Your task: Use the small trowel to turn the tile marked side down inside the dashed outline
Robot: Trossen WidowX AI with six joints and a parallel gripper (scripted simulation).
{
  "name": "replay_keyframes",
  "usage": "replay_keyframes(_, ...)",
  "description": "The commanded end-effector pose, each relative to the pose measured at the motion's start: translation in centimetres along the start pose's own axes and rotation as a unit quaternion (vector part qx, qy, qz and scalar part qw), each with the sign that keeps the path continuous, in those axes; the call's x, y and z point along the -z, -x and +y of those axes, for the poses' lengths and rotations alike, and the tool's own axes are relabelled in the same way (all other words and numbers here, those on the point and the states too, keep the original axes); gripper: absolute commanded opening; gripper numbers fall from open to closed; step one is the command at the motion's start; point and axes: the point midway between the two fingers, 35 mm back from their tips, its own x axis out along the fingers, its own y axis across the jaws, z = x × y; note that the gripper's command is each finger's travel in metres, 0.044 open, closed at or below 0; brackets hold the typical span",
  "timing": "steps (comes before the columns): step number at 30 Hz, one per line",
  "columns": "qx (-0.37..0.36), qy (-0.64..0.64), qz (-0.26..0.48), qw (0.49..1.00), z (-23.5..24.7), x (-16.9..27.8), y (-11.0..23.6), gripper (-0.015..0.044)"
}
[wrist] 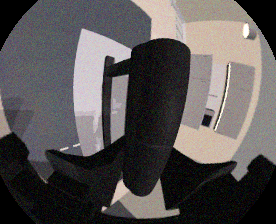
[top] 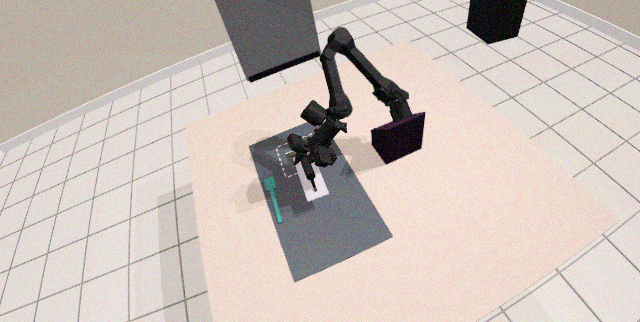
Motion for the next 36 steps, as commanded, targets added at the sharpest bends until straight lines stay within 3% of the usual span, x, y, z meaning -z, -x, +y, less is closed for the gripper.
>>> replay_keyframes(1, 0.006, 0.001, -0.003, 1.0, -0.3, 0.7, 0.1, 0.0)
replay_keyframes(12, 0.006, 0.002, -0.003, 1.0, 0.0, 2.0, -0.1, 0.0)
replay_keyframes(23, 0.006, 0.0, -0.004, 1.0, -2.2, -3.8, 1.9, 0.0)
replay_keyframes(36, 0.006, 0.0, -0.004, 1.0, -2.3, -3.9, 1.9, 0.0)
